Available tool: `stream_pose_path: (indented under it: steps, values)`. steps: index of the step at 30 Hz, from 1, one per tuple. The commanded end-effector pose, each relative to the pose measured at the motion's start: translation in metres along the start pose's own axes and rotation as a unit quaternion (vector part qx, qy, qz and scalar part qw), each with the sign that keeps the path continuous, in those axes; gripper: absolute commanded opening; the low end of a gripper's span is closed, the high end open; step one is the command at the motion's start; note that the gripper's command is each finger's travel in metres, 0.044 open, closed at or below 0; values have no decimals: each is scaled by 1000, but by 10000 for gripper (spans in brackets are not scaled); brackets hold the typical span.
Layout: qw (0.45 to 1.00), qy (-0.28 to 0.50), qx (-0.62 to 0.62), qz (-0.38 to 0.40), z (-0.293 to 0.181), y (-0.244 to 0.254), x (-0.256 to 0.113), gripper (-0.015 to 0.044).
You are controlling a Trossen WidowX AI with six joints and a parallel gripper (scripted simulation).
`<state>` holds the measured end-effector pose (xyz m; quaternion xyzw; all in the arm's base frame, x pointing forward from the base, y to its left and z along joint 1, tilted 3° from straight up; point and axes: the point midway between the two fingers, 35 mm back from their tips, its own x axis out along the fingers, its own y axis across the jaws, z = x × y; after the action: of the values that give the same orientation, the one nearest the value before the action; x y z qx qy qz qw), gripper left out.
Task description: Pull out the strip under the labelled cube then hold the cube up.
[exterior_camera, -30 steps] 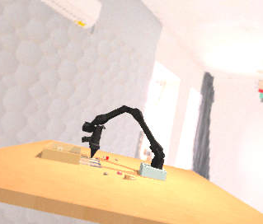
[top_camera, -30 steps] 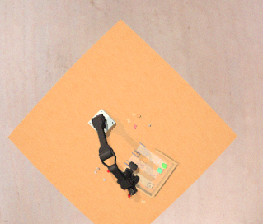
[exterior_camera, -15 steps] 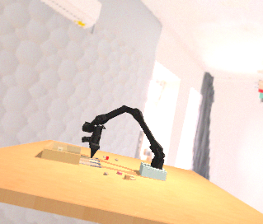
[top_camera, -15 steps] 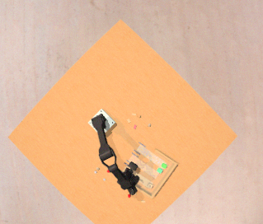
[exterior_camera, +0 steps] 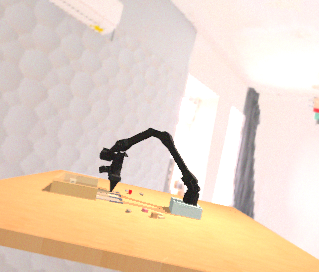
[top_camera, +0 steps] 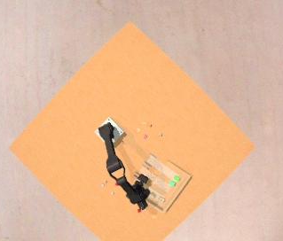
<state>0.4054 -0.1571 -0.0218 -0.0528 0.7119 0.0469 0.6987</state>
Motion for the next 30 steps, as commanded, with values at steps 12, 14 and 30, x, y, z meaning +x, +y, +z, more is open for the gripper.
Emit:
stream_pose_path:
  steps: [12,14,30]
  values:
    - [1000,0,-1,-3,1,-1,3,0]
    - [1000,0,-1,-3,1,-1,3,0]
    - [1000,0,-1,-3,2,-2,4,0]
